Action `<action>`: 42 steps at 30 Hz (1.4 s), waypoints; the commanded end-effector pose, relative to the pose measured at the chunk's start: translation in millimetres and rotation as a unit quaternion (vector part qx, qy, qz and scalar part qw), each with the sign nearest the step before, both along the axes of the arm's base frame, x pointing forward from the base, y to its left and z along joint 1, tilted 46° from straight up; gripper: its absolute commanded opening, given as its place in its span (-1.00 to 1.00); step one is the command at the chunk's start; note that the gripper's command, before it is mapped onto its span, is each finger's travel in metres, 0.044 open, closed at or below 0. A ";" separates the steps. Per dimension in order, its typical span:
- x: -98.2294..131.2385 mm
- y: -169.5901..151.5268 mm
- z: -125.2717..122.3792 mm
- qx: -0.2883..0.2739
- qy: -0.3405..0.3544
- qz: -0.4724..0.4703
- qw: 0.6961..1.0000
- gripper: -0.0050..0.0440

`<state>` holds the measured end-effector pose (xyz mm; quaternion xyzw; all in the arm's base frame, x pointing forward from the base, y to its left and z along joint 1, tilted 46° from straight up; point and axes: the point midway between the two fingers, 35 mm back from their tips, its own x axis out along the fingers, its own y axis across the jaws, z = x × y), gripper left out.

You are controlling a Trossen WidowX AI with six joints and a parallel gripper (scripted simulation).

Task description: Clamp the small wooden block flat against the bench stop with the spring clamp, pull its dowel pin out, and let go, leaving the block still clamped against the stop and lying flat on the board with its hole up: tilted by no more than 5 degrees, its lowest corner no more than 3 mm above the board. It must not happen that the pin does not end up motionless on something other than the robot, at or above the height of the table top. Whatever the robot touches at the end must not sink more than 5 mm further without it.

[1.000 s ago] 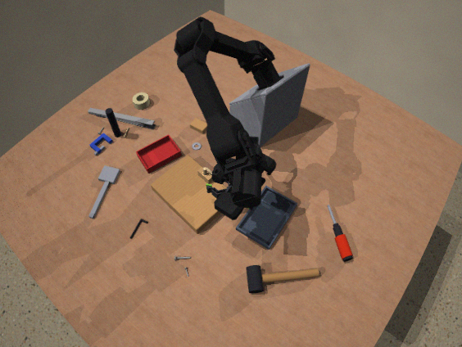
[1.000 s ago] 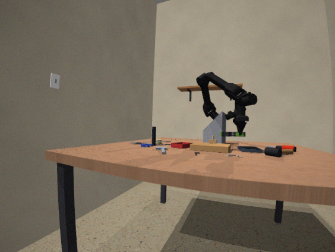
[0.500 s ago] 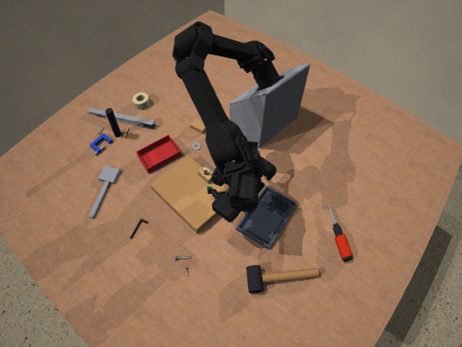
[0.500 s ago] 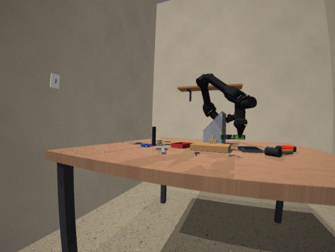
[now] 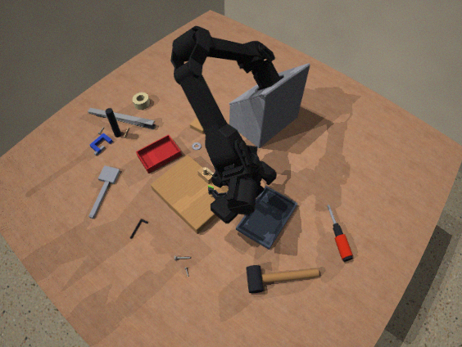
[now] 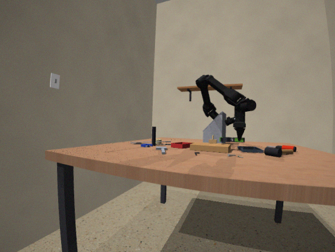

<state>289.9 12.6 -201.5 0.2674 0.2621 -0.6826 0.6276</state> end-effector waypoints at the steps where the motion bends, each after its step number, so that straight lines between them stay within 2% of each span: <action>1: -5.0 -6.0 -5.6 -0.006 -0.002 -0.008 1.000 -0.80; 42: -5.9 -18.5 5.1 -0.009 -0.003 -0.009 1.000 -0.80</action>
